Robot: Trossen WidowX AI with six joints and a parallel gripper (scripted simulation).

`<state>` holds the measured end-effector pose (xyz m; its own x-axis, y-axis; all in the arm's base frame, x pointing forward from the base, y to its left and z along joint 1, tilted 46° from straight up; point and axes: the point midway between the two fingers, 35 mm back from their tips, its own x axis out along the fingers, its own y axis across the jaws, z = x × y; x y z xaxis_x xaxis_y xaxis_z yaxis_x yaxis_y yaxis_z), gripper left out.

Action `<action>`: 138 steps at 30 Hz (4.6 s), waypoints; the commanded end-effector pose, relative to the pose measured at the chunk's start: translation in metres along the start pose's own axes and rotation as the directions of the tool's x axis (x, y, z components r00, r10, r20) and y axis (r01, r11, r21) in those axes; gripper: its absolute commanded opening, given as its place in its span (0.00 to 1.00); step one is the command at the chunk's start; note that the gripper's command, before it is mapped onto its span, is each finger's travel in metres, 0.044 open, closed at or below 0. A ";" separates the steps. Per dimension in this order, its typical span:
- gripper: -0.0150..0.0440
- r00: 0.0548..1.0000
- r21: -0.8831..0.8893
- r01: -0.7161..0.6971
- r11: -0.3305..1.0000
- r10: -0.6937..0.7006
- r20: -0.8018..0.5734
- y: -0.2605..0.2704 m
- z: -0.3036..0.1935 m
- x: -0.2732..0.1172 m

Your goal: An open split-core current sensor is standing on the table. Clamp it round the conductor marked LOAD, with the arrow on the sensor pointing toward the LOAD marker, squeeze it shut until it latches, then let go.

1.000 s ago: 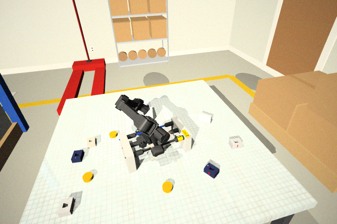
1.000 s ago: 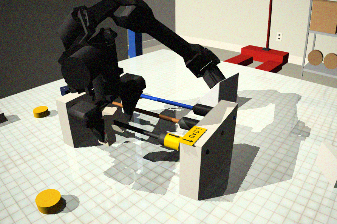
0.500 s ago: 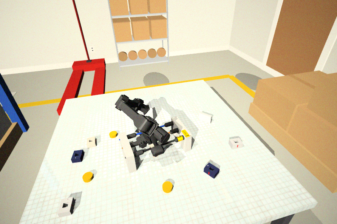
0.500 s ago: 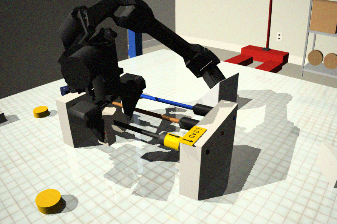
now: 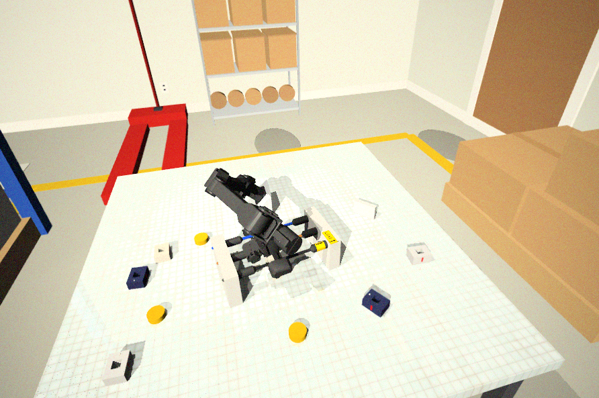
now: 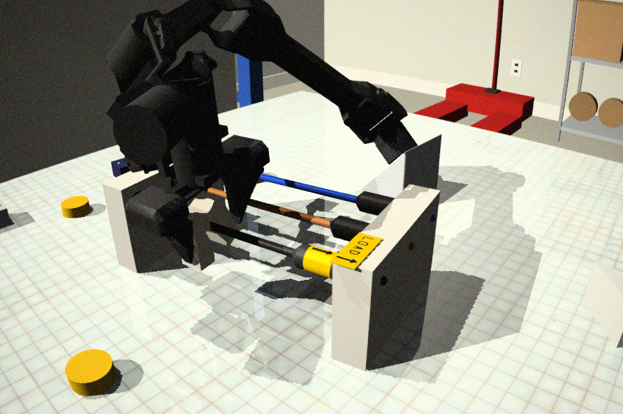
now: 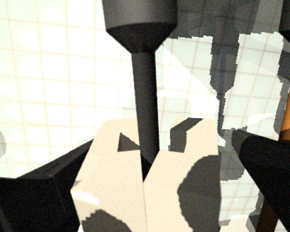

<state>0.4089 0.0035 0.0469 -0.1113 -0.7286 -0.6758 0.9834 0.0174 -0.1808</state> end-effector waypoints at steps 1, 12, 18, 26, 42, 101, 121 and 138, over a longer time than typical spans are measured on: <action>1.00 1.000 -0.007 0.017 1.000 -0.017 -0.009 -0.004 -0.001 -0.001; 1.00 1.000 -0.007 0.017 1.000 -0.017 -0.009 -0.004 -0.001 -0.001; 1.00 1.000 -0.007 0.017 1.000 -0.017 -0.009 -0.004 -0.001 -0.001; 1.00 1.000 -0.007 0.017 1.000 -0.017 -0.009 -0.004 -0.001 -0.001; 1.00 1.000 -0.007 0.017 1.000 -0.017 -0.009 -0.004 -0.001 -0.001; 1.00 1.000 -0.007 0.017 1.000 -0.017 -0.009 -0.004 -0.001 -0.001; 1.00 1.000 -0.007 0.017 1.000 -0.017 -0.009 -0.004 -0.001 -0.001; 0.82 1.000 0.000 0.000 1.000 0.000 0.000 0.000 0.000 0.000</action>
<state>0.4100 0.0012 0.0460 -0.1121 -0.7266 -0.6779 0.9843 0.0126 -0.1763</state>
